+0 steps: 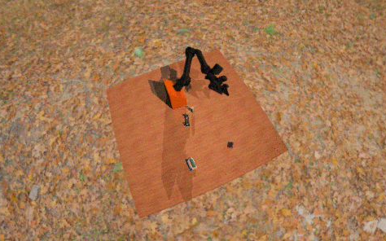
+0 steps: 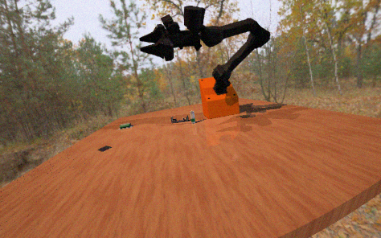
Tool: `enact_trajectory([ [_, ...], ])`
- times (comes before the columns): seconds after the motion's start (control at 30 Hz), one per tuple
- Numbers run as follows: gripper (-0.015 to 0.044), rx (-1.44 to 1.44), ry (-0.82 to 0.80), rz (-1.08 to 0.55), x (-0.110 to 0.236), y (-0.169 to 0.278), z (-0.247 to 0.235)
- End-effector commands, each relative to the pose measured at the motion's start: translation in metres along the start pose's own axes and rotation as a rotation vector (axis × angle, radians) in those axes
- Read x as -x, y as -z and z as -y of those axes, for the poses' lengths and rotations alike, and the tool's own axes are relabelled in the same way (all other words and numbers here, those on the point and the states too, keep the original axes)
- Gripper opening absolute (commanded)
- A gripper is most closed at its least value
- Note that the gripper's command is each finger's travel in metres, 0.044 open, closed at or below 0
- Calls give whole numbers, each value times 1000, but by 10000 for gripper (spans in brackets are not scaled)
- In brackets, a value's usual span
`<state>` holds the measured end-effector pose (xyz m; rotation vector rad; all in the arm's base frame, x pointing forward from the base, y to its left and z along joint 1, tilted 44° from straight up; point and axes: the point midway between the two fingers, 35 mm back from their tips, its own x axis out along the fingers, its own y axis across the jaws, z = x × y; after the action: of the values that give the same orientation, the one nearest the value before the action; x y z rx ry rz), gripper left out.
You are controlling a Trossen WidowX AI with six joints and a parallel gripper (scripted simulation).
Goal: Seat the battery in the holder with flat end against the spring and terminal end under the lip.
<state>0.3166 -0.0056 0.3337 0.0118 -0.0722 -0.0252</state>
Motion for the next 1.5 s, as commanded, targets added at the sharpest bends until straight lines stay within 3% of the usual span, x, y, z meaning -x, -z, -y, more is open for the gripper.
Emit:
enact_trajectory([
  [0.0,374,7,-1,-19,-2,5,1],
  [0.13,269,86,-42,-388,-14,98,18],
  [0.27,164,78,-109,-703,1,174,32],
  [0.47,6,-152,-299,-1209,73,273,37],
  [0.6,0,-479,-450,-1443,129,296,21],
  [0.7,0,-647,-507,-1499,147,295,13],
  [1.07,0,-657,-509,-1502,148,296,12],
  [1.47,0,-660,-512,-1501,146,353,-42],
])
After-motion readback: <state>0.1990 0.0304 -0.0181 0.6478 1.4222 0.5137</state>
